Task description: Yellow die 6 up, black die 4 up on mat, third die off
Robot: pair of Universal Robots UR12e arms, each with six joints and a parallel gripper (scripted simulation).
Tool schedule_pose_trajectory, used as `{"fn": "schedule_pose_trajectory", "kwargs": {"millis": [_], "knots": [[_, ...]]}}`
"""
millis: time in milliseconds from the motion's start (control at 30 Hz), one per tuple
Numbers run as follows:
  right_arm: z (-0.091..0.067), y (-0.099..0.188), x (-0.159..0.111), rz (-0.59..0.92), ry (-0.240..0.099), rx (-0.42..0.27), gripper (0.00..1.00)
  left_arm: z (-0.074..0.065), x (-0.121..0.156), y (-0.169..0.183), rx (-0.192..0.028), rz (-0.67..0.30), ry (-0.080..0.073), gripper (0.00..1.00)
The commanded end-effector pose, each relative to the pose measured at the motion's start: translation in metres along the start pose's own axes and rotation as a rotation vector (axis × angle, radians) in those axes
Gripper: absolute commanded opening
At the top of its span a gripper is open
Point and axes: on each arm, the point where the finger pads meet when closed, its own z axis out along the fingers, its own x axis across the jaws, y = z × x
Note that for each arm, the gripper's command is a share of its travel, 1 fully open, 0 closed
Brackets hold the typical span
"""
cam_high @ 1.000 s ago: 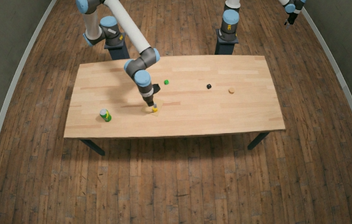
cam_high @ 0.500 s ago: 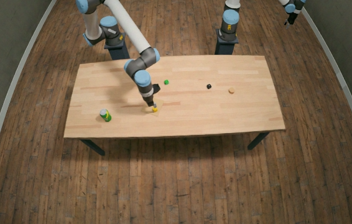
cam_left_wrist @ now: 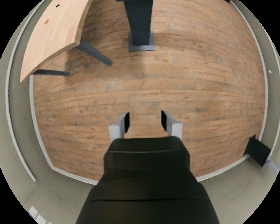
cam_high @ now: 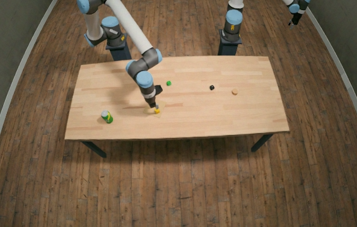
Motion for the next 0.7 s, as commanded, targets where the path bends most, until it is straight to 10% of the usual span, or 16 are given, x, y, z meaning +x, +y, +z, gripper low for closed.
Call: {"fn": "schedule_pose_trajectory", "kwargs": {"millis": [0,667], "knots": [[0.0,0.0,0.001,-0.001,0.002,0.0,0.87,-0.001,0.0,0.001,-0.002,0.0,0.0,1.0],[0.02,0.0,0.0,-0.006,0.002,0.0,0.87,-0.001,0.0,0.001,-0.002,0.0,0.0,1.0]]}}
